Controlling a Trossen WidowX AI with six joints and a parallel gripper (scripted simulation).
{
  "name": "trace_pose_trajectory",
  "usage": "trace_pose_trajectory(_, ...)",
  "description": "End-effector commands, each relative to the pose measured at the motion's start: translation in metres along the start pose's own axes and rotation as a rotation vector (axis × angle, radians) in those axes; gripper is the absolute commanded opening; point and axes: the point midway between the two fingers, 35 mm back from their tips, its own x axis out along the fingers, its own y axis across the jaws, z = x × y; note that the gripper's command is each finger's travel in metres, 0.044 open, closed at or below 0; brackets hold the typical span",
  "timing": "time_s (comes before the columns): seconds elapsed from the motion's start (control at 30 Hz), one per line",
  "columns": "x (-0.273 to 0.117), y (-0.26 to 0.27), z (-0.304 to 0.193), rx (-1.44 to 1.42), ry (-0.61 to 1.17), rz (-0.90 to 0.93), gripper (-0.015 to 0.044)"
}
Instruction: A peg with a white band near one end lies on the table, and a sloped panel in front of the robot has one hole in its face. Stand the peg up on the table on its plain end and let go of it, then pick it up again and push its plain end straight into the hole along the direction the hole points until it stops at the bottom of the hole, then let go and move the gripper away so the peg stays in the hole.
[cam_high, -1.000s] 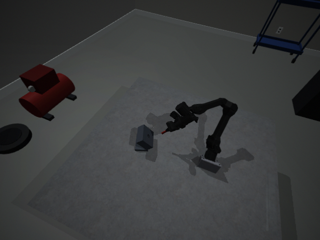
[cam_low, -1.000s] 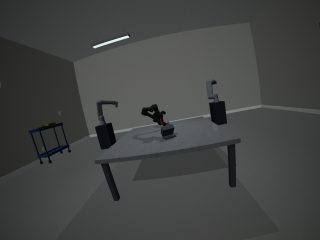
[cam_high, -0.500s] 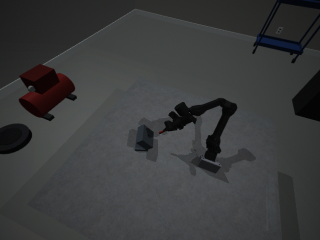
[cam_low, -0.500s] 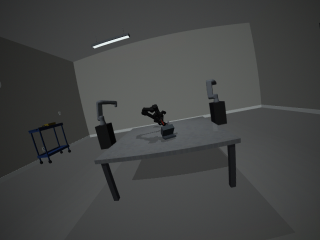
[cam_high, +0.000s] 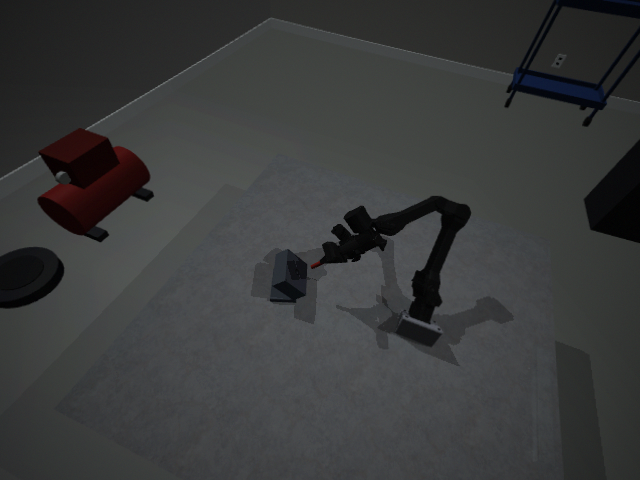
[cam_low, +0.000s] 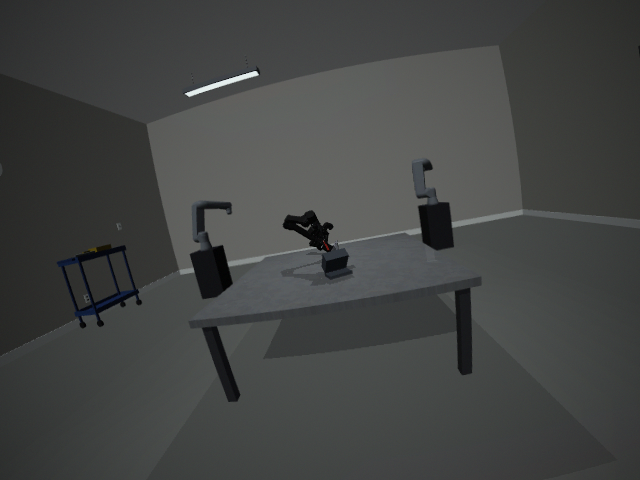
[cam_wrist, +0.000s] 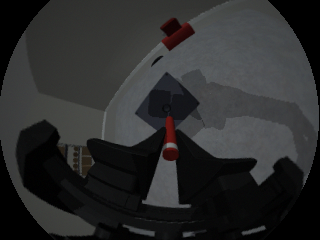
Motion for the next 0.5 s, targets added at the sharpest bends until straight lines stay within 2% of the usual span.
trace_pose_trajectory(0.0, 0.006, 0.001, -0.001, 0.002, -0.001, 0.006, 0.0)
trace_pose_trajectory(0.47, 0.022, 0.004, 0.002, 0.029, -0.026, 0.028, 0.0)
